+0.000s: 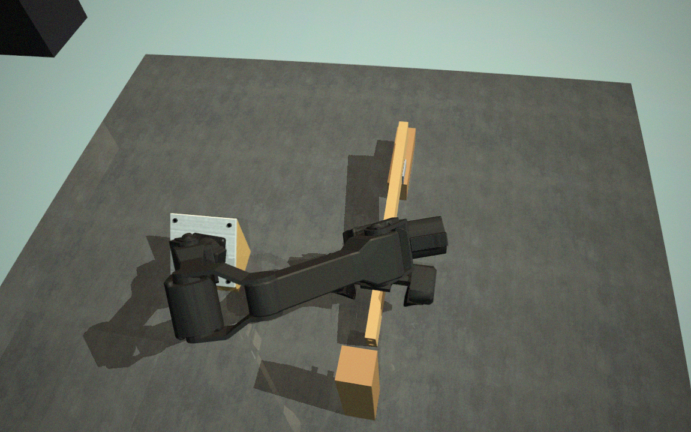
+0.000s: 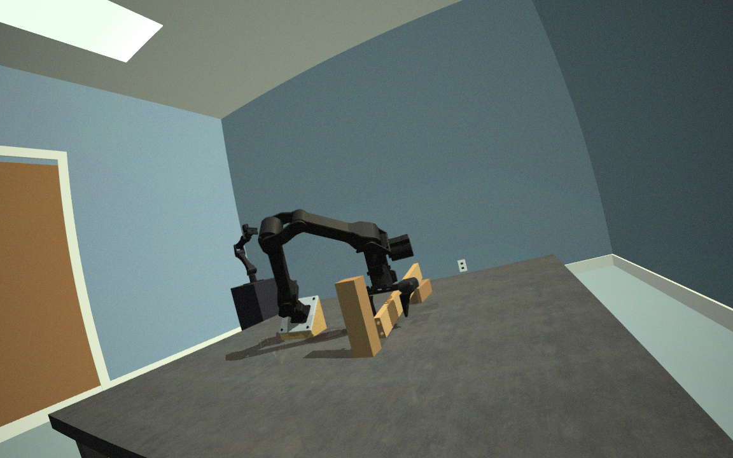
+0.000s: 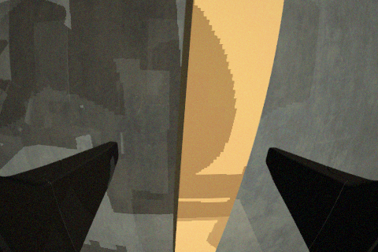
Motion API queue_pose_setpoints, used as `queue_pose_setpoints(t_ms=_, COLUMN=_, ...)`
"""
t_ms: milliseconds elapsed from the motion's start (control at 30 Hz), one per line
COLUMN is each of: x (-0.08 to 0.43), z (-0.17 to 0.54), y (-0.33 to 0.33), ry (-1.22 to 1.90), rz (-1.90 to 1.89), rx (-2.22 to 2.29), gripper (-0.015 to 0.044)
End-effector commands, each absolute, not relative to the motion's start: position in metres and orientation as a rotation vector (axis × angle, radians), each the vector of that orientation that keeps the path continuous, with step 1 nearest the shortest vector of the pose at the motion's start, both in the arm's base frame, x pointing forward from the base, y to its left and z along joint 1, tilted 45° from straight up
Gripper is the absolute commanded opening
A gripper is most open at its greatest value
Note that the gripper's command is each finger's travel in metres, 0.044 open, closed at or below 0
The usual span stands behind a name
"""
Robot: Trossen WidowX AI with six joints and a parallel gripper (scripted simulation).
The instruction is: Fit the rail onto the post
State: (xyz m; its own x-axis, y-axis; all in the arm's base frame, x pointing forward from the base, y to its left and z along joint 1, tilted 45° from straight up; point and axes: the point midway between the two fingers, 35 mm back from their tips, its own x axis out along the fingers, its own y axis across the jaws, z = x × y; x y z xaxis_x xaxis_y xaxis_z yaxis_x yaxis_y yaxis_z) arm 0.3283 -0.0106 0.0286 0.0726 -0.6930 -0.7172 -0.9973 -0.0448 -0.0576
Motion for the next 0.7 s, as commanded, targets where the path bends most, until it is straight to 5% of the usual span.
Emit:
queue_pose_setpoints(t_ms=0, x=0.3270, z=0.0263, y=-0.0149, ry=1.686, rz=0.705, rx=-1.801, gripper=0.0414)
queue_pose_setpoints(t_ms=433, x=0.3270, z=0.0263, y=-0.0149, ry=1.686, rz=0.705, rx=-1.801, gripper=0.0072)
queue_pose_setpoints(t_ms=667, x=0.3270, z=0.0263, y=-0.0149, ry=1.686, rz=0.705, rx=-1.801, gripper=0.0026)
